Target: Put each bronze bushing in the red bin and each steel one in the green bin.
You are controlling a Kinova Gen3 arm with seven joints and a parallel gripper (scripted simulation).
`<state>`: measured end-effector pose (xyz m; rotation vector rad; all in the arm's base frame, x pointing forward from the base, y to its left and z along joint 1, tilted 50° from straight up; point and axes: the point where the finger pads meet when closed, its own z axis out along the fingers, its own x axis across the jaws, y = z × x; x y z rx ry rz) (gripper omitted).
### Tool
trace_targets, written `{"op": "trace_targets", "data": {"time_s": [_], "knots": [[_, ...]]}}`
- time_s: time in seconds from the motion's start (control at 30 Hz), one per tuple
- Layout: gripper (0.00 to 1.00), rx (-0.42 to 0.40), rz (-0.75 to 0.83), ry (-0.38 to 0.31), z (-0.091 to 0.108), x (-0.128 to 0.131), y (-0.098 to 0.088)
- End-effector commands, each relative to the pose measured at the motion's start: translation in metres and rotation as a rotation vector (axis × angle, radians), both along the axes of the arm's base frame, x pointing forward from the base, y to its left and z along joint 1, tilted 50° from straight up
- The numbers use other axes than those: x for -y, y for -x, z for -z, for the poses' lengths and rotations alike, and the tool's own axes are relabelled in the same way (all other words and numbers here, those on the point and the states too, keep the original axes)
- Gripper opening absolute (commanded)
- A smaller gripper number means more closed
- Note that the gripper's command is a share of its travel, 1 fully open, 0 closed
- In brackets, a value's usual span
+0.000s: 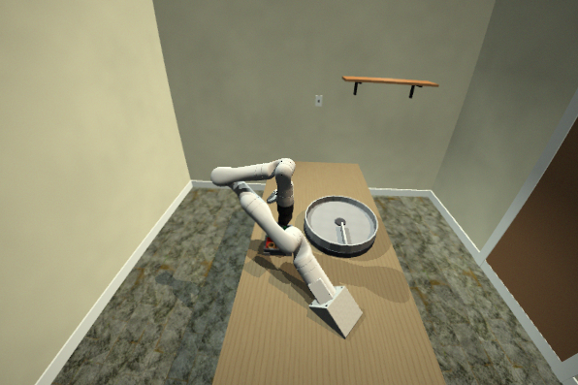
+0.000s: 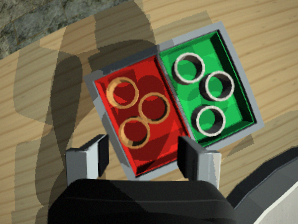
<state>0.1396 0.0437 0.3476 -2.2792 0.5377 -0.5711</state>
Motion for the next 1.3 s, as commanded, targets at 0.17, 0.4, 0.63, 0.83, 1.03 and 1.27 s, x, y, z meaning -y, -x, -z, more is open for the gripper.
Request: {"op": "trace_targets", "data": {"time_s": [0.17,0.4,0.63,0.83,1.03,1.27], "knots": [[1.0,0.0,0.0,0.0,0.0,0.0,0.0],[1.0,0.0,0.0,0.0,-0.013,0.009,-0.008],[1.0,0.0,0.0,0.0,-0.031,0.022,-0.019],[1.0,0.0,0.0,0.0,-0.045,0.031,-0.027],[1.0,0.0,0.0,0.0,-0.045,0.031,-0.027],[1.0,0.0,0.0,0.0,-0.044,0.031,-0.027]]}}
